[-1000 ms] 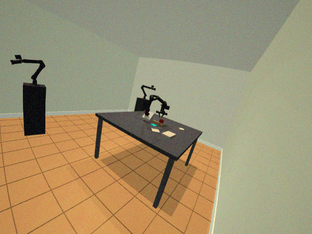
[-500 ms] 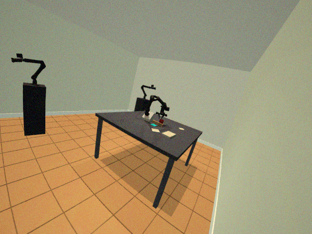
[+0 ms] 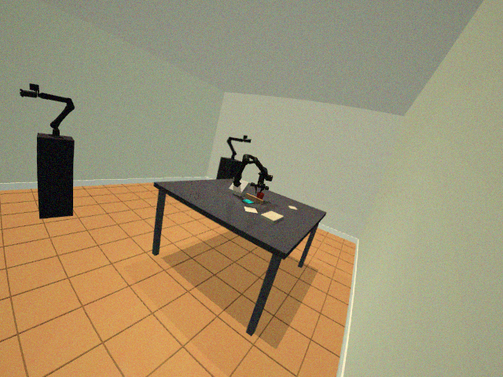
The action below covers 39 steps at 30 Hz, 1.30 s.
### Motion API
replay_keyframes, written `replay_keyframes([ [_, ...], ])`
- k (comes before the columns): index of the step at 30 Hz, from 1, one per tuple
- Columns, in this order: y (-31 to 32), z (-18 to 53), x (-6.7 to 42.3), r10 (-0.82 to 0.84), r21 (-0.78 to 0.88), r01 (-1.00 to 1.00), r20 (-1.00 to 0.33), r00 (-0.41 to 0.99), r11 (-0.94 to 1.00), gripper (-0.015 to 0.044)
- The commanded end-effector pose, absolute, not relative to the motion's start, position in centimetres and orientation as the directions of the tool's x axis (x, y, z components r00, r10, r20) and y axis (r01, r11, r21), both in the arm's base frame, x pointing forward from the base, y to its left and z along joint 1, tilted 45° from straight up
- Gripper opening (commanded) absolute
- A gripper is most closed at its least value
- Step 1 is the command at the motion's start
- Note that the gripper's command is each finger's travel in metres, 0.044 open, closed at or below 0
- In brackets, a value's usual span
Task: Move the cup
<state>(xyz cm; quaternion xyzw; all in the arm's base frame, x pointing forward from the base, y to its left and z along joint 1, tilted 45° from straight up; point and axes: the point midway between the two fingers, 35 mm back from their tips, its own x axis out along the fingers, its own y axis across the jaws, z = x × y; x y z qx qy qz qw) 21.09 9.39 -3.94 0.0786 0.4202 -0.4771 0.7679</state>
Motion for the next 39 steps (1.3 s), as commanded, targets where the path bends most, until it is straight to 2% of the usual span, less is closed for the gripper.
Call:
replay_keyframes([
  [1, 8.7, -4.5, 21.2, -0.671, -0.288, 0.794, -0.716, 0.192, 0.535, 0.0148],
  [13, 8.0, -5.2, 21.3, -0.672, -0.289, 0.795, -0.715, 0.192, 0.534, 0.0148],
  [16, 8.1, -5.1, 21.2, -0.67, -0.284, 0.799, -0.717, 0.19, 0.531, 0.0069],
  [26, 8.1, -5.1, 21.2, -0.67, -0.284, 0.799, -0.717, 0.19, 0.531, 0.0002],
  [39, 9.8, -3.5, 20.9, -0.668, -0.285, 0.797, -0.719, 0.19, 0.533, 0.0],
])
